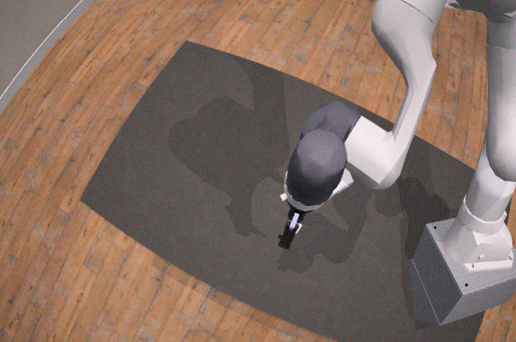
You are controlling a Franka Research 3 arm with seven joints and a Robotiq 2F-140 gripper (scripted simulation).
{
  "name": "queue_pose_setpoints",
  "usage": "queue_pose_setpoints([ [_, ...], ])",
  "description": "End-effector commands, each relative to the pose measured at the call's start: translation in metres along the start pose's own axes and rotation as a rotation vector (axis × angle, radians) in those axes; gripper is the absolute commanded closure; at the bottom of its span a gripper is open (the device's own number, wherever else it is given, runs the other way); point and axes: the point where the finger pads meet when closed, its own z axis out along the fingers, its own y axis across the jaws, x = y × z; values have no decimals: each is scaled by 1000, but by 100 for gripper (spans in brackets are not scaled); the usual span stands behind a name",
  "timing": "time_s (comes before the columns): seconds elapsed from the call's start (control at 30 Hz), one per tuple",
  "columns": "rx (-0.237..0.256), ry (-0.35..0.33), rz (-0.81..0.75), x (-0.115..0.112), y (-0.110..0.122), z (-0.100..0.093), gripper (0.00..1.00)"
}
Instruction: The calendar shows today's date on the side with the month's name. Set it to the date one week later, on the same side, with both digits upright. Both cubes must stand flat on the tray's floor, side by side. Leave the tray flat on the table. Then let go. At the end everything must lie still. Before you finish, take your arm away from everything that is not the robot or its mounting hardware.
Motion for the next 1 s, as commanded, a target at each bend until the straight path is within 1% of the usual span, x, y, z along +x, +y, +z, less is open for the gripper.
queue_pose_setpoints([
  [0.0,15,-9,174,5,5,7,0],
  [0.33,12,4,226,11,11,13,0],
  [0.37,12,4,226,11,11,13,72],
  [0.97,12,4,226,11,11,13,72],
])
